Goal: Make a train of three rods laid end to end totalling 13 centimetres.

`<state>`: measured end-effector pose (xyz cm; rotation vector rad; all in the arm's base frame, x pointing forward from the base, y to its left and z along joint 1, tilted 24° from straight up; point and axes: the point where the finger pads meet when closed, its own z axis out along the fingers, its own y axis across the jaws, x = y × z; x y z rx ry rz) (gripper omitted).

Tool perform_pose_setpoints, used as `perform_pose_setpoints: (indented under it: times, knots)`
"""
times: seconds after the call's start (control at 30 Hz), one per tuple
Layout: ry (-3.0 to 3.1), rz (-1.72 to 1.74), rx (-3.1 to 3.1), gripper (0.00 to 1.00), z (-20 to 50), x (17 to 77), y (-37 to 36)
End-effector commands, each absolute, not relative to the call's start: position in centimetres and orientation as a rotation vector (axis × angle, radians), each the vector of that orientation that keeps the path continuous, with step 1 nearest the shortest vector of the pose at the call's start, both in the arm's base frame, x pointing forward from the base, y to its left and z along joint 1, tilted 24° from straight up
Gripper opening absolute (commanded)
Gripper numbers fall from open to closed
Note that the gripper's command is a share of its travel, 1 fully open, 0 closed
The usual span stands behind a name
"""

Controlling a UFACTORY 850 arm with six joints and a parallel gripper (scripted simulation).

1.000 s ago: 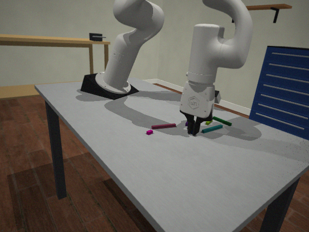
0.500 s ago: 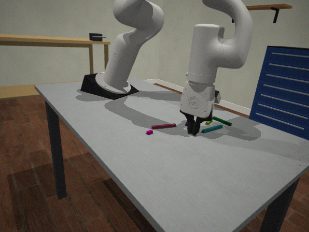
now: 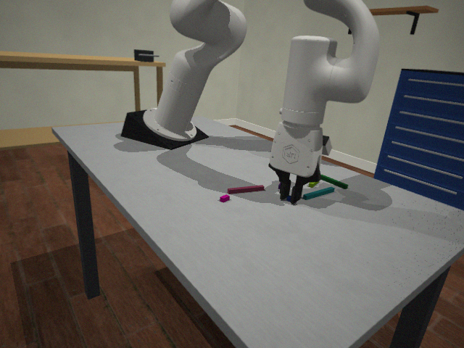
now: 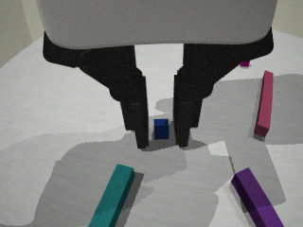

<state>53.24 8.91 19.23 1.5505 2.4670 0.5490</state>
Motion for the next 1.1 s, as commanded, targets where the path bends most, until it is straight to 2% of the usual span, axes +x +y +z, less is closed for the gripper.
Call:
perform_pose_setpoints:
  times: [0.0, 0.03, 0.6, 1.07]
  knots:
    - [2.466, 0.55, 1.55, 0.2, 19.3, 53.3, 8.9]
    - [2.466, 0.55, 1.55, 0.24, 19.3, 53.3, 8.9]
    - [2.466, 0.55, 1.55, 0.24, 19.8, 53.1, 8.8]
    - [2.466, 0.55, 1.55, 0.24, 24.6, 51.3, 7.7]
